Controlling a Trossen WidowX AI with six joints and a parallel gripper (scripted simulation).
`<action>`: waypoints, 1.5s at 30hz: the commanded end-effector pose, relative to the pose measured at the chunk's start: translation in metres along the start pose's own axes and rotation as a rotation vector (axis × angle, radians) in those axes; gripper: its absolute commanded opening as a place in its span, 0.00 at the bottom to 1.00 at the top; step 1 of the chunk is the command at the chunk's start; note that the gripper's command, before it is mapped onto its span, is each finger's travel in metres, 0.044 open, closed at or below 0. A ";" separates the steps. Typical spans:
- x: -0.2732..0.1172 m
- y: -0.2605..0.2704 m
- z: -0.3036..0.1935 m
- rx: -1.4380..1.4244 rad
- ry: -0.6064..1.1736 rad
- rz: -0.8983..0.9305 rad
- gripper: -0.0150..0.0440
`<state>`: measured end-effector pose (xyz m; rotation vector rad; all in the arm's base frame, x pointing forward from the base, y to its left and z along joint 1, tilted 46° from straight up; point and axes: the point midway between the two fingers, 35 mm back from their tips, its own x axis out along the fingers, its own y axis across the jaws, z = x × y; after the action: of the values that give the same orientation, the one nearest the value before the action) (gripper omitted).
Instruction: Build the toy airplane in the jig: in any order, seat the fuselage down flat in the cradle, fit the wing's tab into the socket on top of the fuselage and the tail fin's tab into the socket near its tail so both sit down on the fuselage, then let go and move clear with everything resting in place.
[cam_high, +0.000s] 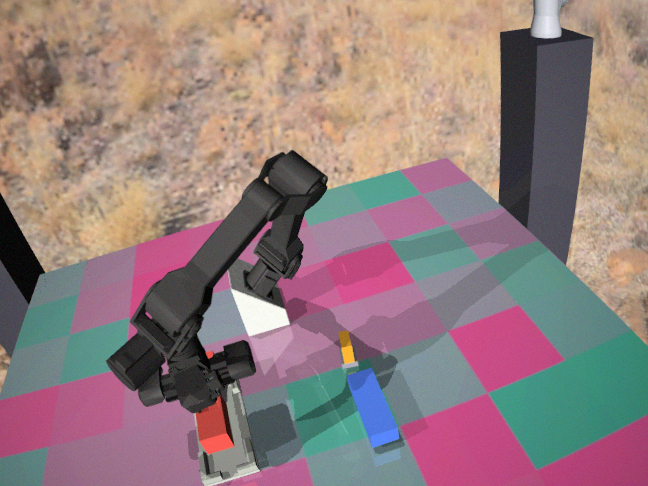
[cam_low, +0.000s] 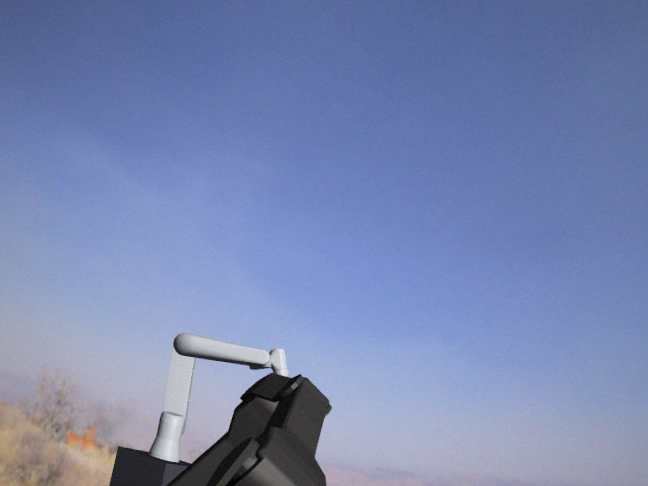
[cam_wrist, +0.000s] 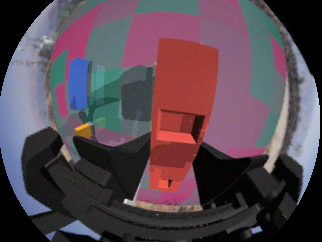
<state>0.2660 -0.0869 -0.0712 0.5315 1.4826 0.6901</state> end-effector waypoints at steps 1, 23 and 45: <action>0.000 -0.003 -0.001 -0.003 -0.001 -0.004 0.57; 0.005 -0.004 -0.001 -0.003 -0.002 -0.004 0.59; 0.040 -0.004 -0.002 -0.004 -0.002 -0.002 0.59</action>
<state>0.2638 -0.0643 -0.0985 0.5175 1.4825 0.6945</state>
